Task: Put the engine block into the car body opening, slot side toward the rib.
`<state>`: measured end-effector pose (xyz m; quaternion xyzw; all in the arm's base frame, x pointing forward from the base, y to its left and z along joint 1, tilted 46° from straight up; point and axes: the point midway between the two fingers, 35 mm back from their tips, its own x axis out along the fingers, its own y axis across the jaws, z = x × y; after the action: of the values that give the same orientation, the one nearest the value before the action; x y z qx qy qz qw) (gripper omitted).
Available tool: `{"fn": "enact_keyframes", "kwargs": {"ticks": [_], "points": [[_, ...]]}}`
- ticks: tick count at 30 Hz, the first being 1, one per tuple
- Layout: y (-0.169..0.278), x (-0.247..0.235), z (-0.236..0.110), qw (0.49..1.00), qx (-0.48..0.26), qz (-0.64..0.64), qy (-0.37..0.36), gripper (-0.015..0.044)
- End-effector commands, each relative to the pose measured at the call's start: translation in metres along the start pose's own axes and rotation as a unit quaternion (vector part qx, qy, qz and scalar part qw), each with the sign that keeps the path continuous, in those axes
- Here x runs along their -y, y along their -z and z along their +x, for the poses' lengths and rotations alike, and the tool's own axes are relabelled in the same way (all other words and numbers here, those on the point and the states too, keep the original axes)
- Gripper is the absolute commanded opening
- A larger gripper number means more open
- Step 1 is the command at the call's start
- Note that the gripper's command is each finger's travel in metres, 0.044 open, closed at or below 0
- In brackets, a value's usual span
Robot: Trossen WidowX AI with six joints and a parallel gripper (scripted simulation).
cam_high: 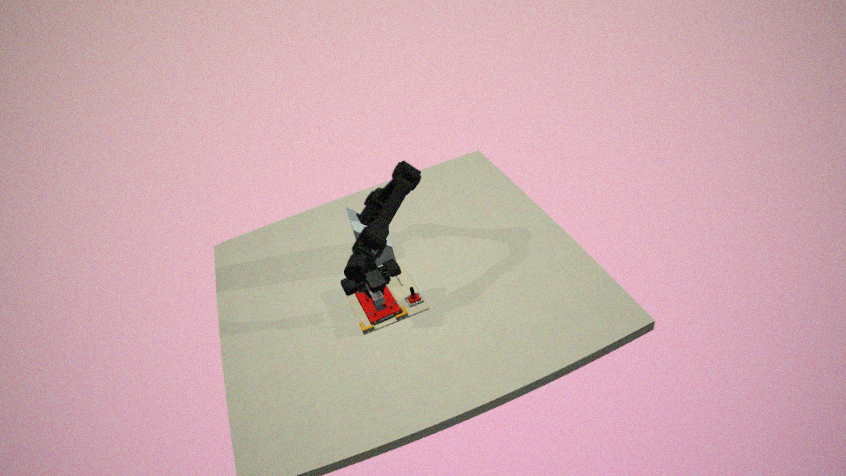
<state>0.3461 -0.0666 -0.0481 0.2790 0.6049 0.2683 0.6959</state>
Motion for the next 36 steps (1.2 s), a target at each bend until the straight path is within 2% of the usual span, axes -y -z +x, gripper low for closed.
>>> {"fn": "enact_keyframes", "kwargs": {"ticks": [1, 21, 36], "points": [[0.0017, 0.0013, 0.0005, 1.000, -0.001, -0.010, 0.001, 0.0158], [0.0018, 0.0010, 0.0018, 1.000, -0.001, 0.026, 0.001, 0.0158], [0.0017, 0.0008, 0.0053, 1.000, -0.001, -0.005, 0.001, 0.0158]]}}
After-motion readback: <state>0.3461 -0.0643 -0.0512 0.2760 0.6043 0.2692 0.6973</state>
